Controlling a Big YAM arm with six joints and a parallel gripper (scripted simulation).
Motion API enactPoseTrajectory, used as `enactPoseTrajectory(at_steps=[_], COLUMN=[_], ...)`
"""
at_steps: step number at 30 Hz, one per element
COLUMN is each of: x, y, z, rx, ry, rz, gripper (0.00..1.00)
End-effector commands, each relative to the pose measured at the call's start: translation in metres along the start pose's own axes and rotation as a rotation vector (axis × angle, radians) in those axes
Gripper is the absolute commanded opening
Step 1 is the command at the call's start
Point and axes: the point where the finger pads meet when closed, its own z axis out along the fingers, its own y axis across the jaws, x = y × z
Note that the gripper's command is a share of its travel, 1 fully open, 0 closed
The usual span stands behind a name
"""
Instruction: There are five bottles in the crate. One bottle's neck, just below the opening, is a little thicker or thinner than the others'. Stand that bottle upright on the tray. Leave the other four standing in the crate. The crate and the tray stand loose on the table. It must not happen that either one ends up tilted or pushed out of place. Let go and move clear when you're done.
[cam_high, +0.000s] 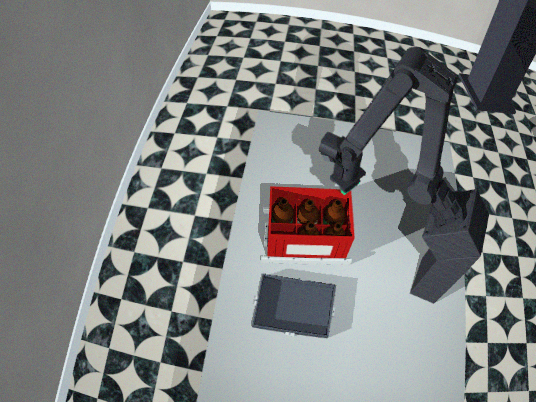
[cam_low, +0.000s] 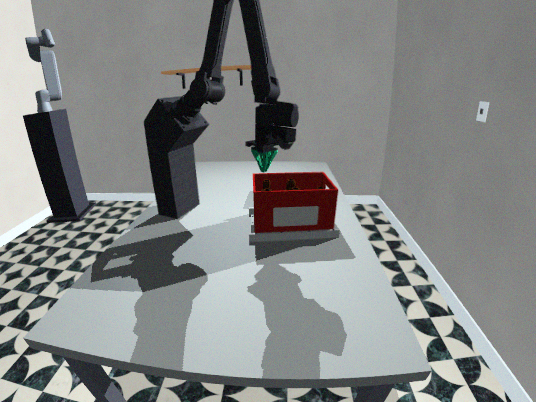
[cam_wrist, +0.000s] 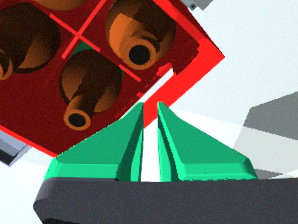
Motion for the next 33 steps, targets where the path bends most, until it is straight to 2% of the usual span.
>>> enactPoseTrajectory(at_steps=[1, 4, 7, 12, 33], x=[-0.02, -0.02, -0.008, -0.018, -0.016], y=[0.016, 0.016, 0.006, 0.009, 0.008], z=[-0.001, 0.0, 0.002, 0.0, 0.0], rx=[-0.043, -0.043, -0.026, -0.031, -0.03], ry=[-0.041, -0.04, -0.02, -0.039, -0.036], rz=[-0.085, -0.085, -0.072, -0.074, -0.071], gripper=[0.61, 0.61, 0.61, 0.61, 0.61])
